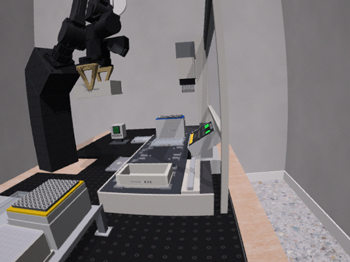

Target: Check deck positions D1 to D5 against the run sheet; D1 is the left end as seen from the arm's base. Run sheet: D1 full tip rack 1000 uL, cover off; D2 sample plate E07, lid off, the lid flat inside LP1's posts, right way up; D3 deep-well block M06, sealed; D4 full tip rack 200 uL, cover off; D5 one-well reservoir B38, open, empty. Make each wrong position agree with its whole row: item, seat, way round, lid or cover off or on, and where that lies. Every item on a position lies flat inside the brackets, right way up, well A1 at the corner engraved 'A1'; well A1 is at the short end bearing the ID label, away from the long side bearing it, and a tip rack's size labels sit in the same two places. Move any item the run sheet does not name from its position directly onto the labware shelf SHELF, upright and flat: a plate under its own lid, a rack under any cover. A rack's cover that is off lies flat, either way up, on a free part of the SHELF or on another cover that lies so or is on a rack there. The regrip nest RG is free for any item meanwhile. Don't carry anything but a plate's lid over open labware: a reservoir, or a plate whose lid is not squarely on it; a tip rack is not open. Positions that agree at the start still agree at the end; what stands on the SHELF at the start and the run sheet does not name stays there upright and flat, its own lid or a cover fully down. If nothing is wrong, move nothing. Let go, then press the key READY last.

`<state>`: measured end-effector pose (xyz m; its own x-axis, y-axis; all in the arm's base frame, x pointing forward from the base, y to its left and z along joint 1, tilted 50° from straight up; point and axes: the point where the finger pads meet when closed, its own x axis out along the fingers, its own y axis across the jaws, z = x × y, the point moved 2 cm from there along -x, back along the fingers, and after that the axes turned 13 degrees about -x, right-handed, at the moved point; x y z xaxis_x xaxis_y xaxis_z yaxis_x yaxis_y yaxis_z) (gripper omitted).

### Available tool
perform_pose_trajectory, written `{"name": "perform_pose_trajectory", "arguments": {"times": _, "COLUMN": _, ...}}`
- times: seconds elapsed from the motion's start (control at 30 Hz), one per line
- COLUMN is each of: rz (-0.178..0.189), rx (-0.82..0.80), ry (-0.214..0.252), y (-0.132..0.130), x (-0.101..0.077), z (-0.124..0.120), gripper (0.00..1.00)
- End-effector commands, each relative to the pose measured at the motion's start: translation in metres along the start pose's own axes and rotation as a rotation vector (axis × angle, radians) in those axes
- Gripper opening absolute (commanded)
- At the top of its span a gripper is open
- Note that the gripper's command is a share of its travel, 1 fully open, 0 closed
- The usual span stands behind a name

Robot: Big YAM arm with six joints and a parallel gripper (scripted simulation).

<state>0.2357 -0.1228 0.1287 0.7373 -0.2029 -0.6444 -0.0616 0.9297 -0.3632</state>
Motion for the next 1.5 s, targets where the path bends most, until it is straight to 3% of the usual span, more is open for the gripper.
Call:
{"name": "perform_pose_trajectory", "arguments": {"times": 0.0, "rz": -0.037, "rx": -0.042, "ry": -0.053, "y": -0.014, "x": -0.01, "z": 0.022, "gripper": 0.0}}
{"name": "perform_pose_trajectory", "arguments": {"times": 0.03, "rz": -0.016, "rx": -0.02, "ry": -0.025, "y": -0.007, "x": -0.004, "z": 0.011, "gripper": 0.0}}
{"name": "perform_pose_trajectory", "arguments": {"times": 0.33, "rz": -0.016, "rx": -0.02, "ry": -0.025, "y": -0.007, "x": -0.004, "z": 0.011, "gripper": 0.0}}
{"name": "perform_pose_trajectory", "arguments": {"times": 0.4, "rz": 0.0, "rx": 0.004, "ry": -0.016, "y": 0.011, "x": -0.003, "z": 0.007, "gripper": 0.0}}
{"name": "perform_pose_trajectory", "arguments": {"times": 0.6, "rz": -0.007, "rx": 0.002, "ry": -0.028, "y": 0.026, "x": -0.006, "z": 0.017, "gripper": 0.0}}
{"name": "perform_pose_trajectory", "arguments": {"times": 0.8, "rz": 0.002, "rx": 0.005, "ry": -0.017, "y": 0.06, "x": -0.003, "z": 0.016, "gripper": 0.0}}
{"name": "perform_pose_trajectory", "arguments": {"times": 0.9, "rz": -0.012, "rx": 0.006, "ry": -0.044, "y": 0.054, "x": -0.009, "z": 0.032, "gripper": 0.0}}
{"name": "perform_pose_trajectory", "arguments": {"times": 0.97, "rz": 0.002, "rx": -0.01, "ry": -0.017, "y": 0.072, "x": -0.003, "z": 0.019, "gripper": 0.0}}
{"name": "perform_pose_trajectory", "arguments": {"times": 1.13, "rz": 0.006, "rx": -0.012, "ry": -0.006, "y": 0.087, "x": -0.002, "z": 0.02, "gripper": 0.0}}
{"name": "perform_pose_trajectory", "arguments": {"times": 1.17, "rz": -0.002, "rx": -0.007, "ry": -0.03, "y": 0.085, "x": -0.006, "z": 0.037, "gripper": 0.0}}
{"name": "perform_pose_trajectory", "arguments": {"times": 1.23, "rz": -0.006, "rx": -0.001, "ry": -0.049, "y": 0.095, "x": -0.006, "z": 0.043, "gripper": 0.0}}
{"name": "perform_pose_trajectory", "arguments": {"times": 1.37, "rz": 0.0, "rx": -0.001, "ry": -0.037, "y": 0.118, "x": -0.004, "z": 0.041, "gripper": 0.0}}
{"name": "perform_pose_trajectory", "arguments": {"times": 1.47, "rz": 0.0, "rx": -0.001, "ry": -0.037, "y": 0.12, "x": -0.004, "z": 0.041, "gripper": 0.0}}
